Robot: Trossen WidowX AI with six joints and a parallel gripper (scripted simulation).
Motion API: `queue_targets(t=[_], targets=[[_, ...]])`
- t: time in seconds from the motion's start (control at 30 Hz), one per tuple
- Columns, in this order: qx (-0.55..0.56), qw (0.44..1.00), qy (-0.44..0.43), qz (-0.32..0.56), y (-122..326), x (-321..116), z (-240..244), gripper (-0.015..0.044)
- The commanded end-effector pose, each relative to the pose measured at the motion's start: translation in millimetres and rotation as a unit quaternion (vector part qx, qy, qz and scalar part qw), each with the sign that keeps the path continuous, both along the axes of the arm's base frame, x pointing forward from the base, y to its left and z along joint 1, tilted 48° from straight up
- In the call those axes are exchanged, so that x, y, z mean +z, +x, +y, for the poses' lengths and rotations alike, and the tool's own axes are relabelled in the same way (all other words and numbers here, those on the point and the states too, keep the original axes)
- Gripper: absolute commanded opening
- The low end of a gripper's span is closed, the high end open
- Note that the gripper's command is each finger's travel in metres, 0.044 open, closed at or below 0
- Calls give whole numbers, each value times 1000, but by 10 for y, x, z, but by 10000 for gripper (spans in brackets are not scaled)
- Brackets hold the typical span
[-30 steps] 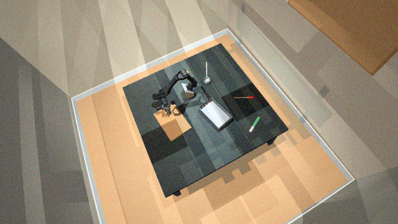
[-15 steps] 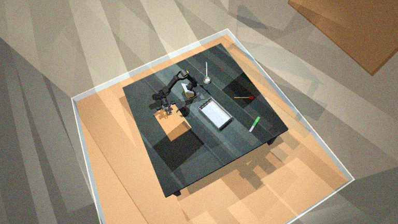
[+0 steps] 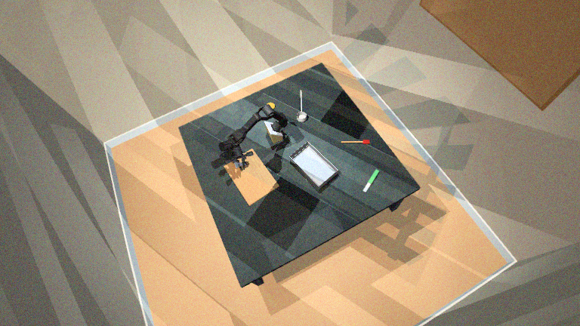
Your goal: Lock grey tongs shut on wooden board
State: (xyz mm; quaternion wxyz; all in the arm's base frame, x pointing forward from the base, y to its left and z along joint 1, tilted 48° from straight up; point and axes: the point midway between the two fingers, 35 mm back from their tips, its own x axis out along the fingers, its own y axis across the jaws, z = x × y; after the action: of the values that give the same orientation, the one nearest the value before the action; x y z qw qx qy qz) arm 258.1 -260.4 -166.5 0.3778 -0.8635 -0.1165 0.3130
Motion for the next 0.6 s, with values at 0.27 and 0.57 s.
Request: queue_targets(t=[0.27,0.57], targets=[[68,995,-9,74,142,-86,-74,-150],[126,983,-9,131,196,-100,-64,-150]])
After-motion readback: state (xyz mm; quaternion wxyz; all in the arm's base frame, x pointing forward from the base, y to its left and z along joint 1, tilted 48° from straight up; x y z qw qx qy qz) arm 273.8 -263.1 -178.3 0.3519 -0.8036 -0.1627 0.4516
